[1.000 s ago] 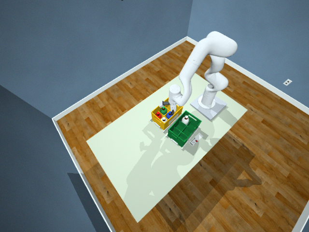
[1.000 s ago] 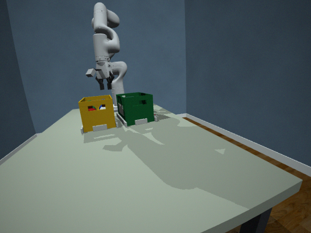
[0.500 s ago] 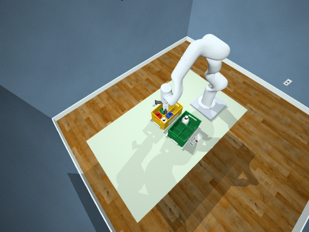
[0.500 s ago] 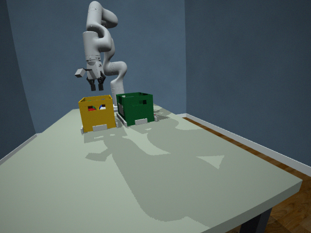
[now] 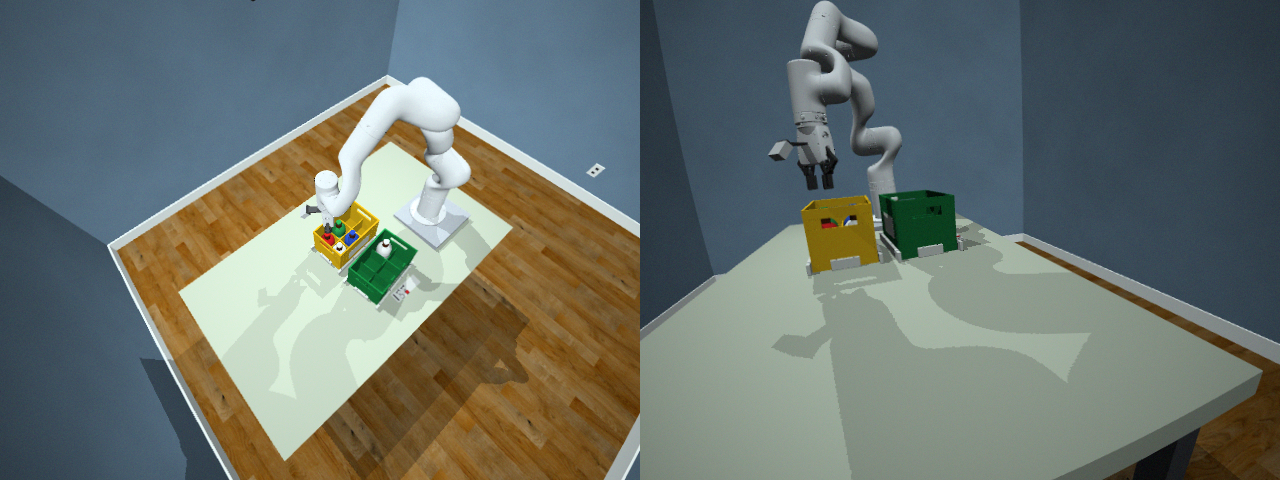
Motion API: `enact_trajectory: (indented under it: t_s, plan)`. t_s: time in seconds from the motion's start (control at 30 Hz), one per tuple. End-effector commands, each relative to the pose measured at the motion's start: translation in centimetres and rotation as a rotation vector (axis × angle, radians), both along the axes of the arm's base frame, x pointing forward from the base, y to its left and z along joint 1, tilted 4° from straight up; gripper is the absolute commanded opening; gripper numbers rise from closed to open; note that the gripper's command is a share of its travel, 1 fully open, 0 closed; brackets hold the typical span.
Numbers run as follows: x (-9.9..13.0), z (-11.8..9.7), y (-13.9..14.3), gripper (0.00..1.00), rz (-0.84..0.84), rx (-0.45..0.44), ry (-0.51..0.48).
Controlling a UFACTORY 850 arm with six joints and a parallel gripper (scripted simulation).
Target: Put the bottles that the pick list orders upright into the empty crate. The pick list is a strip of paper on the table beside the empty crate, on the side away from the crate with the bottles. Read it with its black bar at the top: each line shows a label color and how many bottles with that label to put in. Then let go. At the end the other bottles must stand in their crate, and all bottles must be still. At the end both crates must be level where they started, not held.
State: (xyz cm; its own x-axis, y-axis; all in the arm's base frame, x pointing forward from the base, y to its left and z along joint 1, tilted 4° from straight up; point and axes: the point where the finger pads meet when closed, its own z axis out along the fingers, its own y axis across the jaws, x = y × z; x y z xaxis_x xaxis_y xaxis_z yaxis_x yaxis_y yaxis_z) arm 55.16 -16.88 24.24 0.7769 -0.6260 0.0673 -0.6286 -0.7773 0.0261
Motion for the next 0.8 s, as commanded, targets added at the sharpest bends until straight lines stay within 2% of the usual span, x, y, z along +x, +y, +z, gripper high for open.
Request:
enact_trajectory:
  t_s: [0.0,0.3,0.77]
  plan:
    - [0.6,0.1,-0.5,0.65,0.000,0.000,-0.001]
    - [0.6,0.1,-0.5,0.65,0.000,0.000,-0.001]
    - [0.6,-1.5,-0.6,0.65,0.000,0.000,-0.001]
